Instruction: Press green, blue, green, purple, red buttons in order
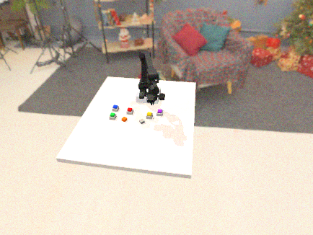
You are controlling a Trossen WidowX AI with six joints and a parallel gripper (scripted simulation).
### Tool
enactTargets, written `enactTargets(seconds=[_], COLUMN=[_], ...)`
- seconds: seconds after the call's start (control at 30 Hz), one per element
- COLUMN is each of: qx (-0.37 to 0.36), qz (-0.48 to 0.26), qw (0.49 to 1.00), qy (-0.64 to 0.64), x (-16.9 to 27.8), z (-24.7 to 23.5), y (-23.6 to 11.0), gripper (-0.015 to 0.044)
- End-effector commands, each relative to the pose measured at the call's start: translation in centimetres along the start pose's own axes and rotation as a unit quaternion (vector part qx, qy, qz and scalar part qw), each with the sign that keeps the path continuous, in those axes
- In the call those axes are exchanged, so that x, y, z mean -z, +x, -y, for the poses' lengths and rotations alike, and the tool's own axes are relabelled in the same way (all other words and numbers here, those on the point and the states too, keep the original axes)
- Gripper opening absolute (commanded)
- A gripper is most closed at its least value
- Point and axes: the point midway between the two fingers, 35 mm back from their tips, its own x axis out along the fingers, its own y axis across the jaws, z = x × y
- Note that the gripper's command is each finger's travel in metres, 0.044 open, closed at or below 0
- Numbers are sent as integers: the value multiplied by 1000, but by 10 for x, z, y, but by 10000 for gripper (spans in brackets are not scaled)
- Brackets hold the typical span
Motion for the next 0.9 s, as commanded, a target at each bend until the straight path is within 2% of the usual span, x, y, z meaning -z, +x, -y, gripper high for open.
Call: enactTargets(seconds=[0.0,0.1,0.23,0.4,0.87], qx=[-1,-4,-4,-4,-4], qz=[-4,-5,-6,-6,-6], qw=[1000,1000,1000,1000,1000], qy=[3,4,4,4,4], x=[34,59,60,61,61], z=[-30,-49,-50,-50,-51], y=[3,3,6,63,81], gripper=[20,20,20,20,20])
